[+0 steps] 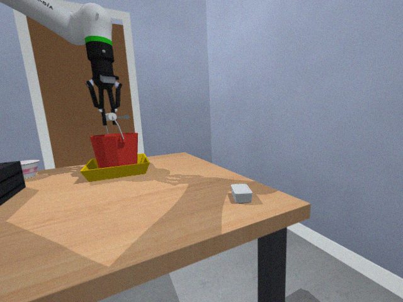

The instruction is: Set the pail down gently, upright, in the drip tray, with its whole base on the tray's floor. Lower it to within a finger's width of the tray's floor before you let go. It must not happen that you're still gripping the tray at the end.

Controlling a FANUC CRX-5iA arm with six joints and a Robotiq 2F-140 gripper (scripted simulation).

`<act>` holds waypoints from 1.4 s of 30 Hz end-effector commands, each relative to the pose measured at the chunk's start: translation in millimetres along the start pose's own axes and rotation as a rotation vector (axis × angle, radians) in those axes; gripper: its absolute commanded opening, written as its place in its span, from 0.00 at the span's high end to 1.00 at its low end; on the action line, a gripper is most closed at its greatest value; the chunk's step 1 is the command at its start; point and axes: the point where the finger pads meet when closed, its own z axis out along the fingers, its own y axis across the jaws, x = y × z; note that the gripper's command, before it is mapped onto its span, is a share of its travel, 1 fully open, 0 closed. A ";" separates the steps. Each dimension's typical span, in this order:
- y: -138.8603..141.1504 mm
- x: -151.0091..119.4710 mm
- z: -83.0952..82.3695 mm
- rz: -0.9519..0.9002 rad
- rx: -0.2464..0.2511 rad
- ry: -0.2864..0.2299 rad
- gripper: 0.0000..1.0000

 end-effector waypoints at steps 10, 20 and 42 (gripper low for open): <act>-0.6 0.0 -0.9 0.000 0.002 0.000 0.90; -0.6 0.0 -0.9 0.000 0.002 0.000 0.00; -0.6 0.0 -0.9 0.000 0.002 0.000 0.00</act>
